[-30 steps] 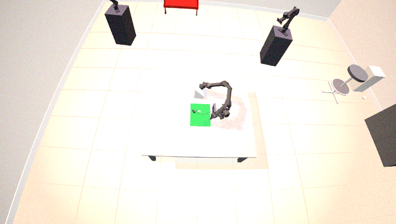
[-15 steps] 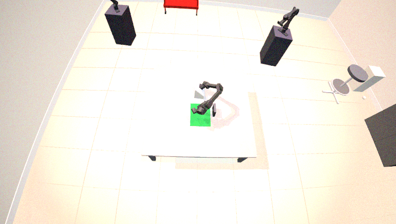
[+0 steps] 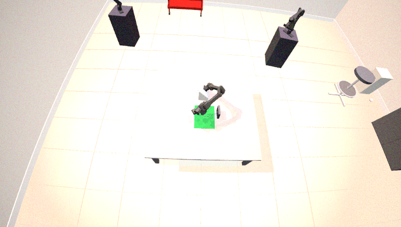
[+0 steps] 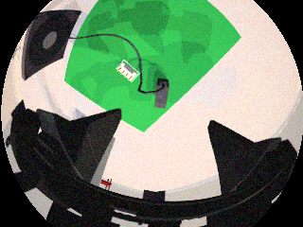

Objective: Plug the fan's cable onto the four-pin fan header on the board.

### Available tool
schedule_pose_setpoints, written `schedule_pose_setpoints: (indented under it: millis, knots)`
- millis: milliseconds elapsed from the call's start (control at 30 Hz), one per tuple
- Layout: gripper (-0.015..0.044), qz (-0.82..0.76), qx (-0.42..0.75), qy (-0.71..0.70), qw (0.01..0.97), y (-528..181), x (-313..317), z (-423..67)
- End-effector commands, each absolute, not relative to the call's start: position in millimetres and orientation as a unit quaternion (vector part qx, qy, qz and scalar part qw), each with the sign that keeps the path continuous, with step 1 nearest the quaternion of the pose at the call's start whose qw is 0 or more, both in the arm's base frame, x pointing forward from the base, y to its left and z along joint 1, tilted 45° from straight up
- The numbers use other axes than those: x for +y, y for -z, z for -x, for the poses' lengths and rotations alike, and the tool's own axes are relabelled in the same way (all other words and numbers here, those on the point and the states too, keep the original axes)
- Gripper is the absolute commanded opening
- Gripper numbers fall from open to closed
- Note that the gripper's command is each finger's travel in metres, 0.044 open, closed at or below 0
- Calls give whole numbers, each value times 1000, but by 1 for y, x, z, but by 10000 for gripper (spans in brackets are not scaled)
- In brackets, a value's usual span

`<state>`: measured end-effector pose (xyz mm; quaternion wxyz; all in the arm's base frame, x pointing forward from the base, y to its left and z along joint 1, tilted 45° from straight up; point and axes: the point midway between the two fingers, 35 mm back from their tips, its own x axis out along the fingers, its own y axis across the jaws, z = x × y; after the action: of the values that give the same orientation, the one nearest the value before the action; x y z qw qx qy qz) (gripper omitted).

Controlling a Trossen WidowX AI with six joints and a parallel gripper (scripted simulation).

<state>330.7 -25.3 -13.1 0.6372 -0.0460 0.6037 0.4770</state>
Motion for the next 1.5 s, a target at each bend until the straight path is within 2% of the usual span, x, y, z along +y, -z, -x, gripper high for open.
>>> schedule_pose_setpoints:
  millis: [0, 1133, 1367, 1467]
  knots:
    - [440, 36, 609, -483, 628, 39, 0, -323]
    - [440, 35, 609, -484, 628, 67, 29, -322]
    - [256, 41, 606, -485, 629, 65, 28, -324]
    - [236, 41, 606, -485, 629, 65, 28, -324]
